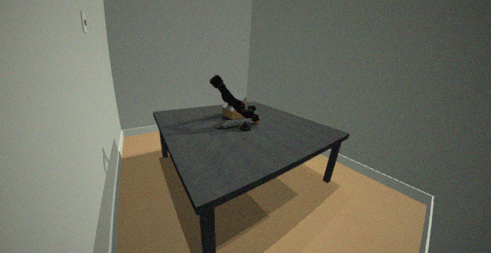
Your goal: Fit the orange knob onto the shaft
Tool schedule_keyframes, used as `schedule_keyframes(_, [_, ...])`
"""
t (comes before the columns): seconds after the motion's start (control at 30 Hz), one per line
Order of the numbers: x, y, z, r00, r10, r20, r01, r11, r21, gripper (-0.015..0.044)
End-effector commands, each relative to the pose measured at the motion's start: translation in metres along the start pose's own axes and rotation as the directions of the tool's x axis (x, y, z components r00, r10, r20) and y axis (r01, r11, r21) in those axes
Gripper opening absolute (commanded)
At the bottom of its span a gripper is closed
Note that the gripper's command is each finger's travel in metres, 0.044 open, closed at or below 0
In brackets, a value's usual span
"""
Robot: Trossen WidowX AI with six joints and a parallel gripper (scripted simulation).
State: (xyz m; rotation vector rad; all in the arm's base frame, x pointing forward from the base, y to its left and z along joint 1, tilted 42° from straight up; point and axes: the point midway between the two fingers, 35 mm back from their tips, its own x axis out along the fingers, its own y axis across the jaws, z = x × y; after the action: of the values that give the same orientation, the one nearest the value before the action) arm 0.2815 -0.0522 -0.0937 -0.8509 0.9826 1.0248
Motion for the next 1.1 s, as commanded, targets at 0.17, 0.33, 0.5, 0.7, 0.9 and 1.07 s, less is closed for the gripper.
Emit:
schedule_keyframes(0.17, [0.0002, 0.0001, 0.0001, 1.0, 0.0, 0.002, 0.0, 1.0, 0.001, 0.026])
schedule_keyframes(0.33, [0.0002, 0.0001, 0.0001, 1.0, 0.0, 0.002, 0.0, 1.0, 0.001, 0.026])
schedule_keyframes(0.5, [0.0002, 0.0001, 0.0001, 1.0, 0.0, 0.002, 0.0, 1.0, 0.001, 0.026])
schedule_keyframes(0.7, [0.0002, 0.0001, 0.0001, 1.0, 0.0, 0.002, 0.0, 1.0, 0.001, 0.026])
schedule_keyframes(0.9, [0.0002, 0.0001, 0.0001, 1.0, 0.0, 0.002, 0.0, 1.0, 0.001, 0.0339])
schedule_keyframes(1.07, [0.0002, 0.0001, 0.0001, 1.0, 0.0, 0.002, 0.0, 1.0, 0.001, 0.044])
